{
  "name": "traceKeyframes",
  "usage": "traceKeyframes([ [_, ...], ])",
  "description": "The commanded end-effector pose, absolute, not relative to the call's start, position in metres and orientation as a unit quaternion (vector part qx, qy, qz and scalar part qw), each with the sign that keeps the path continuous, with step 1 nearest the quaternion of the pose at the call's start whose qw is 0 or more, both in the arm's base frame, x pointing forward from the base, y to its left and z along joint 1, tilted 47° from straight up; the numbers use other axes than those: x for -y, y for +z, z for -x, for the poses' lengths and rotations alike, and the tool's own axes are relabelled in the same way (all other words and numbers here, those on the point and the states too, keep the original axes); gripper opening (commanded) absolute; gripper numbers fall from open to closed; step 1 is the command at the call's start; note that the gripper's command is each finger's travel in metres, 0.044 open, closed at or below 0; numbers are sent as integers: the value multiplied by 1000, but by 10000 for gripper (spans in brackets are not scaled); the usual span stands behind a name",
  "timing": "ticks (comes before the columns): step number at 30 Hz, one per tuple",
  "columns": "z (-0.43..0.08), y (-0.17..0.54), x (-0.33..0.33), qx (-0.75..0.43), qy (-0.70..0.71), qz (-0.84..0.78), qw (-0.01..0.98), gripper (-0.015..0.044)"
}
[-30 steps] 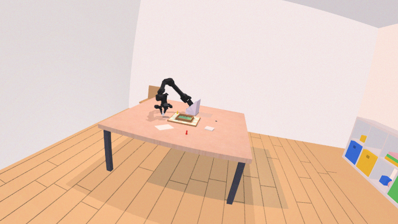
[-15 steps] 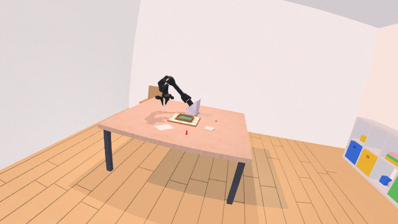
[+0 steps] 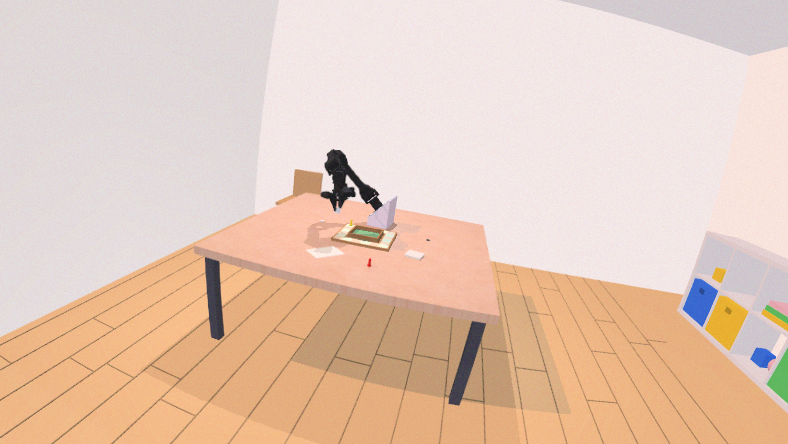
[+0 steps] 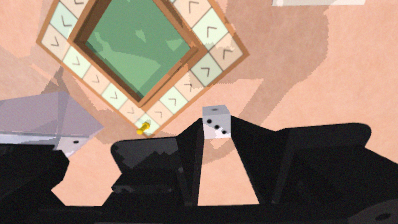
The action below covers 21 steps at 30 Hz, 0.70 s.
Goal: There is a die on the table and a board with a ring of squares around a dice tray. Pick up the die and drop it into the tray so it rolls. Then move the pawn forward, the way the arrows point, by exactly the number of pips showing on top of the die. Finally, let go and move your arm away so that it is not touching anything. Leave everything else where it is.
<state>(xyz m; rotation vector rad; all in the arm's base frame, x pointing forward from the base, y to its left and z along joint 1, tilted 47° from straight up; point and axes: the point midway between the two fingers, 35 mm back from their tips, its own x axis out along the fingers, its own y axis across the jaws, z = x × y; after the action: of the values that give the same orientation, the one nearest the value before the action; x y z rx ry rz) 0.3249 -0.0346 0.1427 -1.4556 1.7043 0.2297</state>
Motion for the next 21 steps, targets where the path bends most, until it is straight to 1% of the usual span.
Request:
traceKeyframes([
  [1, -320, 107, 12, -677, 144, 609, 387, 0],
  [14, -274, 12, -43, -636, 278, 677, 245, 0],
  [21, -270, 7, -44, -635, 292, 673, 242, 0],
])
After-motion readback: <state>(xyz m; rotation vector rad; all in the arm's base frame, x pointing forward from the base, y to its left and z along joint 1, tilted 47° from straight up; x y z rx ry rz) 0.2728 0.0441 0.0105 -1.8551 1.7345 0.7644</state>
